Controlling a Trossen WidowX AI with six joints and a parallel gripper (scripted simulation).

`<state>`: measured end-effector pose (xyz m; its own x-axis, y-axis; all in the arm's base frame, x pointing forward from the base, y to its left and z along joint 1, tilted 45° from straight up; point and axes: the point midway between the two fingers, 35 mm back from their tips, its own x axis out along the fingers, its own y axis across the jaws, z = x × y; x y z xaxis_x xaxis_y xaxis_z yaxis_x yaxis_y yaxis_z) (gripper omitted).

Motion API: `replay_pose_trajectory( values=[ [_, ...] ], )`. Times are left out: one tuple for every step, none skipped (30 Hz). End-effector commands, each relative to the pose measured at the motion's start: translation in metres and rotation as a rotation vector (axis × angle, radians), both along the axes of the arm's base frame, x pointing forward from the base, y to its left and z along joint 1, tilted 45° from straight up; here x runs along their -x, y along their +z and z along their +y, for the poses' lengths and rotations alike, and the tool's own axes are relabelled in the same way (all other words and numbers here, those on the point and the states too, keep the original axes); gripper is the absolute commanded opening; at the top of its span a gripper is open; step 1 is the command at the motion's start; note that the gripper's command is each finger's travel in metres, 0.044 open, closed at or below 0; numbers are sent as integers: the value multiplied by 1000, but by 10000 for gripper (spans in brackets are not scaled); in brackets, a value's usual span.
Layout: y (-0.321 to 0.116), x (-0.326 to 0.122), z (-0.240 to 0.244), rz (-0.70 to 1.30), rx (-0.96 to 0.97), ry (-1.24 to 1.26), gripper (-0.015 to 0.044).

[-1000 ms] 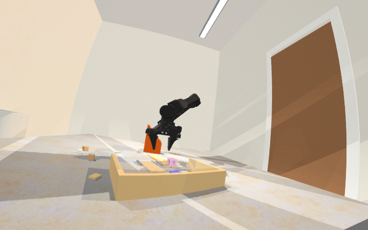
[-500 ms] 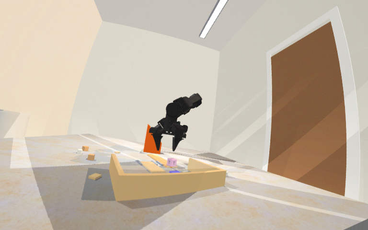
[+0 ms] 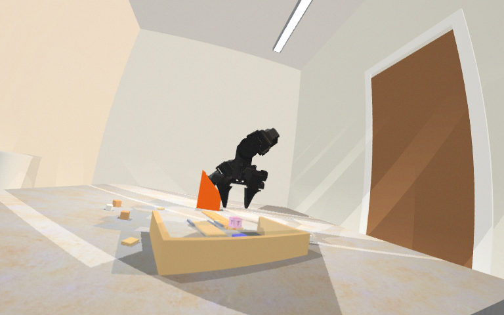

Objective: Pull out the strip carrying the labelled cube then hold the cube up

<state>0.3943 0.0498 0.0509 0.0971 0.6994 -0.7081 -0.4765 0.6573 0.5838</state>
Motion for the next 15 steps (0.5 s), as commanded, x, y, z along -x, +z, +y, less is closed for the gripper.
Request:
replay_pose_trajectory(
  values=[
    [3, -5, 3, 5, -6, -3, 387],
    [2, -5, 4, 5, -6, -3, 361],
    [1, -6, 5, 5, -6, -3, 335],
    [0, -6, 6, 5, -5, -3, 309],
    [-1, -6, 8, 5, -5, -3, 282],
    [-2, -6, 9, 5, -5, -3, 256],
    [-4, -7, 10, 5, -5, -3, 250],
    [-5, -7, 11, 5, -5, -3, 250],
    [-6, -7, 12, 5, -5, -3, 250],
    [-7, -7, 13, 5, -5, -3, 250],
    [-8, -7, 14, 5, -5, -3, 250],
    [-9, -8, 15, 5, -5, -3, 250],
    [-11, -8, 17, 5, -5, -3, 250],
    [-12, -8, 18, 5, -6, -3, 250],
    [-13, -8, 19, 5, -6, -3, 250]
  ],
)
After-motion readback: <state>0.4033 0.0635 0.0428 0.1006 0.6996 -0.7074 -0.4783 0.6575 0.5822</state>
